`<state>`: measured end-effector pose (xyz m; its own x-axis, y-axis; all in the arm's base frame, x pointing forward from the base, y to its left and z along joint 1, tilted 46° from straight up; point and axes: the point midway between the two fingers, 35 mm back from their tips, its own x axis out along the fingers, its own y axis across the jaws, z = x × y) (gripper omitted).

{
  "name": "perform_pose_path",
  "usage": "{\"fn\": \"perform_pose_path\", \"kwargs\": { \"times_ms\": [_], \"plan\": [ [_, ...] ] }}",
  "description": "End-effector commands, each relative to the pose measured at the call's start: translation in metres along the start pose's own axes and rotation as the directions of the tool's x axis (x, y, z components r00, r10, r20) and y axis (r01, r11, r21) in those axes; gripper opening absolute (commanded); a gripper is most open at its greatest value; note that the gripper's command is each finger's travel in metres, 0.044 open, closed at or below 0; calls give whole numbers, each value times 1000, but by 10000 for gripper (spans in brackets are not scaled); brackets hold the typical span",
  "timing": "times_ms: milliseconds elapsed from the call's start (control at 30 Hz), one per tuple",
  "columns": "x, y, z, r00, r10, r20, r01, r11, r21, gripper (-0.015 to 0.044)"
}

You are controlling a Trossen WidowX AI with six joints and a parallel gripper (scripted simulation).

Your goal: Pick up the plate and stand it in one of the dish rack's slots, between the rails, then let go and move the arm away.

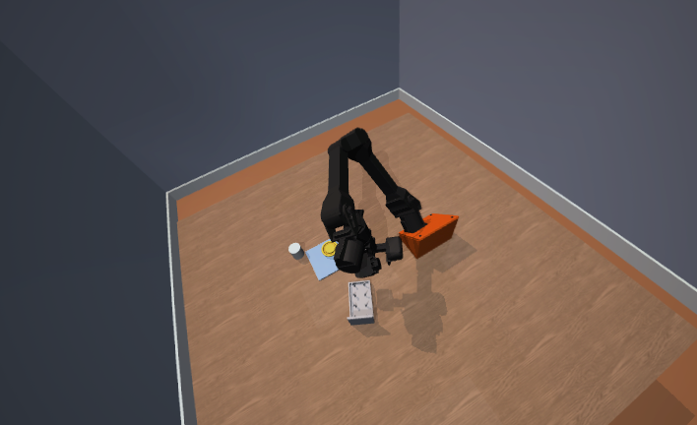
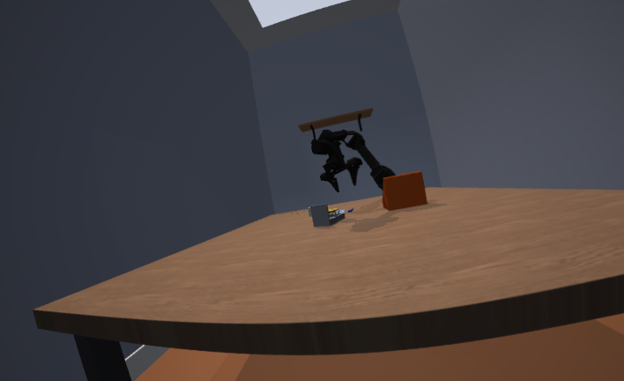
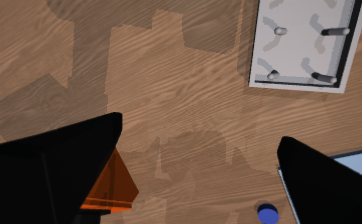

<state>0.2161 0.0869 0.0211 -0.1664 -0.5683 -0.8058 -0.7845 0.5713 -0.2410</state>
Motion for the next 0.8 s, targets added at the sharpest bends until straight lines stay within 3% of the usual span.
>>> {"fn": "perform_pose_path", "kwargs": {
  "times_ms": [0, 567, 767],
  "plan": [
    [-21, -28, -7, 999, -38, 37, 33, 992, 121, 400],
    [-94, -135, -92, 975, -213, 67, 128, 780, 612, 400],
    [-100, -143, -102, 971, -229, 63, 134, 748, 650, 400]
  ]
}}
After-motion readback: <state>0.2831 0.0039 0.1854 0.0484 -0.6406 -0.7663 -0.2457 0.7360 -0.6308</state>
